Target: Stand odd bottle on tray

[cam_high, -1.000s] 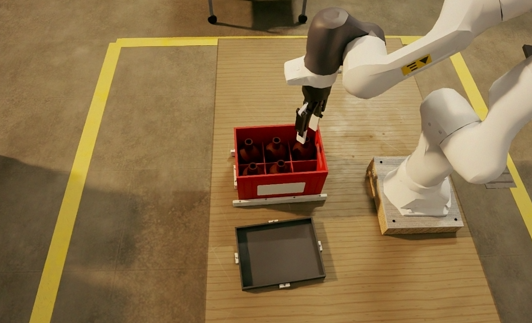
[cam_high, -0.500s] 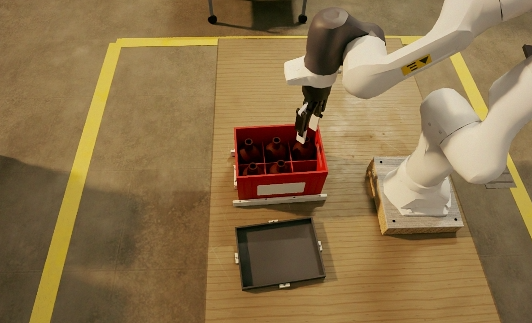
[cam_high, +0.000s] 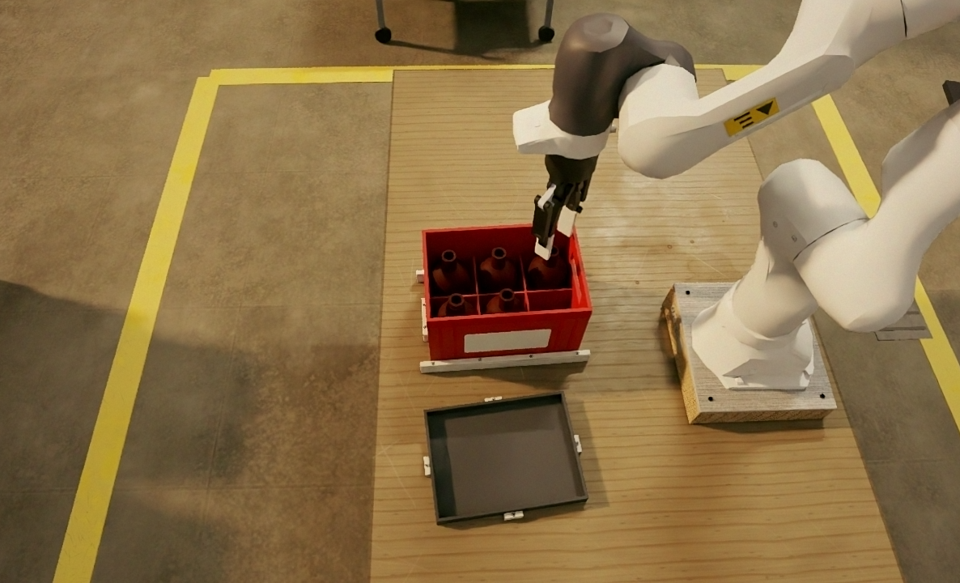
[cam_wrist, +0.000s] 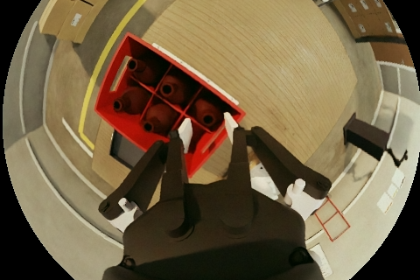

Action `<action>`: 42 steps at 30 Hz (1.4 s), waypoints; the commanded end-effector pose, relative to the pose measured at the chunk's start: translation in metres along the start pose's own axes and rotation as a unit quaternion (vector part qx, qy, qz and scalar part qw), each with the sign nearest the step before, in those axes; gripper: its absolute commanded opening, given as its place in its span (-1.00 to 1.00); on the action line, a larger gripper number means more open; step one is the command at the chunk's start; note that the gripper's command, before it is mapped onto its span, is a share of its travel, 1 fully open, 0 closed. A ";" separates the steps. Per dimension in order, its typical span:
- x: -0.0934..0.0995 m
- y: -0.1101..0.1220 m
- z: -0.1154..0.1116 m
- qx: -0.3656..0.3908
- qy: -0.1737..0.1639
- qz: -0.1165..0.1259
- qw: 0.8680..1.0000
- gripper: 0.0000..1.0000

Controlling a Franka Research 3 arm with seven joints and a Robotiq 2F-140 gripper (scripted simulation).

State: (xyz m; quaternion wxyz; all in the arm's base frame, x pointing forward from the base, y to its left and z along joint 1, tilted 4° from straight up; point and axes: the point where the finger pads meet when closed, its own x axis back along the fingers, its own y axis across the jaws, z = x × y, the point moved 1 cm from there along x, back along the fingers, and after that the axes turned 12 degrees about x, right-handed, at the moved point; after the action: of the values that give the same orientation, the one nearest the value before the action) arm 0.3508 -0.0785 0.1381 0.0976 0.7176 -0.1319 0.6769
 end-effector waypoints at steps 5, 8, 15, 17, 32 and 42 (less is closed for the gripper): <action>-0.001 0.000 0.000 0.002 0.000 -0.001 1.000 -0.12; -0.002 0.000 0.000 0.002 0.000 -0.001 1.000 -0.12; -0.004 0.000 0.000 0.002 0.000 -0.001 1.000 -0.12; -0.005 0.000 0.000 0.002 0.000 -0.001 1.000 -0.12; -0.020 0.000 0.000 0.002 0.000 -0.001 1.000 -0.12; -0.030 0.000 0.000 0.002 0.000 -0.001 1.000 -0.12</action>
State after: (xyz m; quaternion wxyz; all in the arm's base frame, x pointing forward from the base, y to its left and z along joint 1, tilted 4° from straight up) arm 0.3468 -0.0772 0.1112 0.0991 0.7204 -0.1319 0.6737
